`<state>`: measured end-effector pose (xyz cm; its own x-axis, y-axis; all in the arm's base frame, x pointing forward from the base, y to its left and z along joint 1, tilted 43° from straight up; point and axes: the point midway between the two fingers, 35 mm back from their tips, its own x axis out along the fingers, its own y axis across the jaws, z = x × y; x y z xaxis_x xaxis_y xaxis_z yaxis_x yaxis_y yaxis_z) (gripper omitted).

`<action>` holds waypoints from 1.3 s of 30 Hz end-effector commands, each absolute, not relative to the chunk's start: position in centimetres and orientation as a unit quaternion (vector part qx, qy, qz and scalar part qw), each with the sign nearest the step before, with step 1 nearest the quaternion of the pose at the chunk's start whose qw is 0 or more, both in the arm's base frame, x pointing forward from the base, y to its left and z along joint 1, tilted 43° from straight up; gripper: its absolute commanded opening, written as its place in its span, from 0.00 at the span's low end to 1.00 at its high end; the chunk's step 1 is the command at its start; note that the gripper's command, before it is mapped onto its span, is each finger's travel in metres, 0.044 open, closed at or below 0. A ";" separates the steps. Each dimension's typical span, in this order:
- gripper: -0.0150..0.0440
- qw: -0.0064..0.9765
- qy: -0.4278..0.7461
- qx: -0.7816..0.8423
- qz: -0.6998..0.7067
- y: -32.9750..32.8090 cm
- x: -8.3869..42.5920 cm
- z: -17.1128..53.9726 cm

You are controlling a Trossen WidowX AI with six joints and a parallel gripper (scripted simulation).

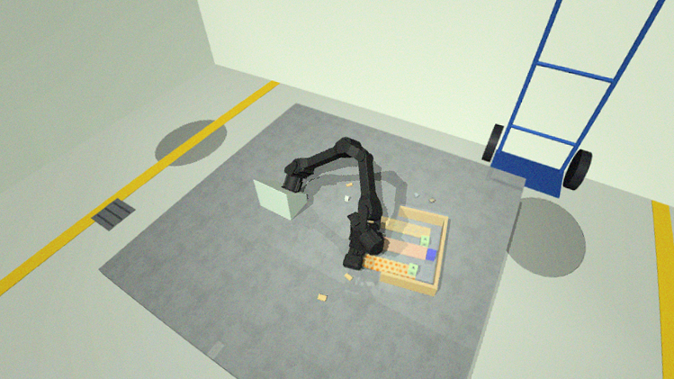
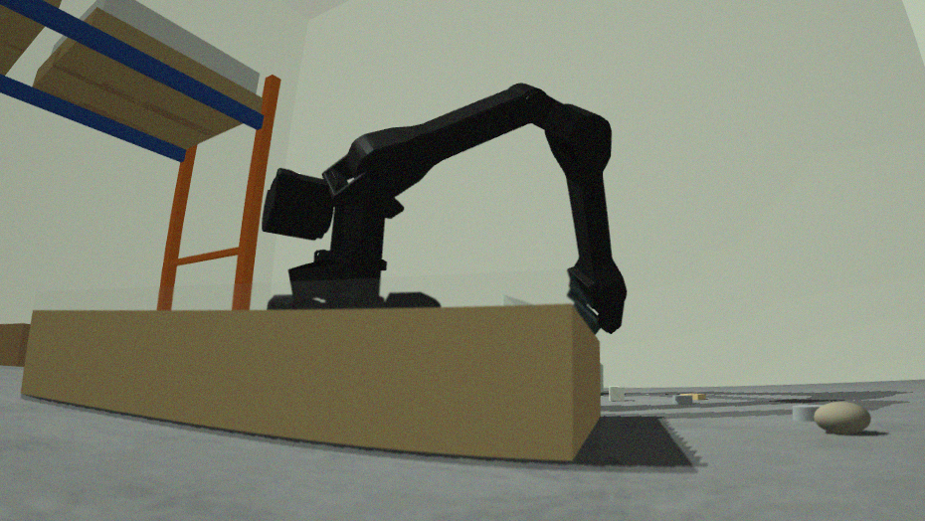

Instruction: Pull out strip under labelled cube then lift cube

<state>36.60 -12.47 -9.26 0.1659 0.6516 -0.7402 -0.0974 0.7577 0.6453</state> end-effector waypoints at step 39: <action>0.25 0.720 0.600 0.234 0.259 -11.9 29.9 -11.0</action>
